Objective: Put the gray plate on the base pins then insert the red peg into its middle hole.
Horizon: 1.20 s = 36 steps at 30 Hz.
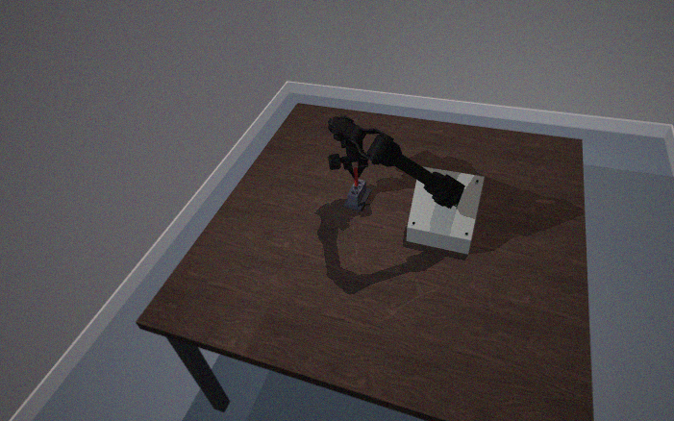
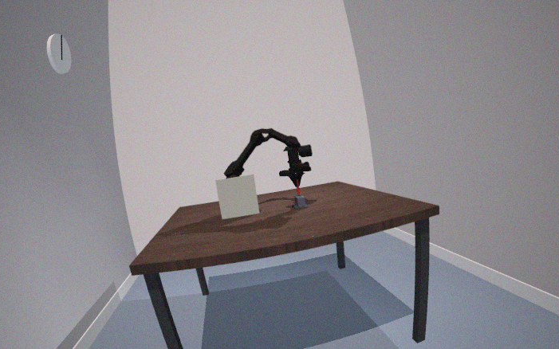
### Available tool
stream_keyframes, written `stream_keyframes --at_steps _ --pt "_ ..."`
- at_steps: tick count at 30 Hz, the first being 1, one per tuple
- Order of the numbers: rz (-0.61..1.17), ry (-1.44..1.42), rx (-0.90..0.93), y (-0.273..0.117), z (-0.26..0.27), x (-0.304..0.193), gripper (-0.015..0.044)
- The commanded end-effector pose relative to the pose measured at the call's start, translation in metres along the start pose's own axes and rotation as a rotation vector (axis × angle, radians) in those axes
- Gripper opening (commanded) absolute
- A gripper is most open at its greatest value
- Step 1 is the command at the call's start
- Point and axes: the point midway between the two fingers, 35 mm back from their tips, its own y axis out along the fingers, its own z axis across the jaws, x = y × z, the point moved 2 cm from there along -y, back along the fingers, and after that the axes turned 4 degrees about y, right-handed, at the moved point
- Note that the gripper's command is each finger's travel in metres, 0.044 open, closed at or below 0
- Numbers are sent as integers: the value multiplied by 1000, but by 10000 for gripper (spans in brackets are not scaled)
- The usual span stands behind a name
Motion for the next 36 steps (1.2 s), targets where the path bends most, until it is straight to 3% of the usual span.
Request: stream_keyframes --at_steps 1,36 --pt "-2 -4 -2 0 0 1 0" --pt "-8 -12 -2 15 1 3 0"
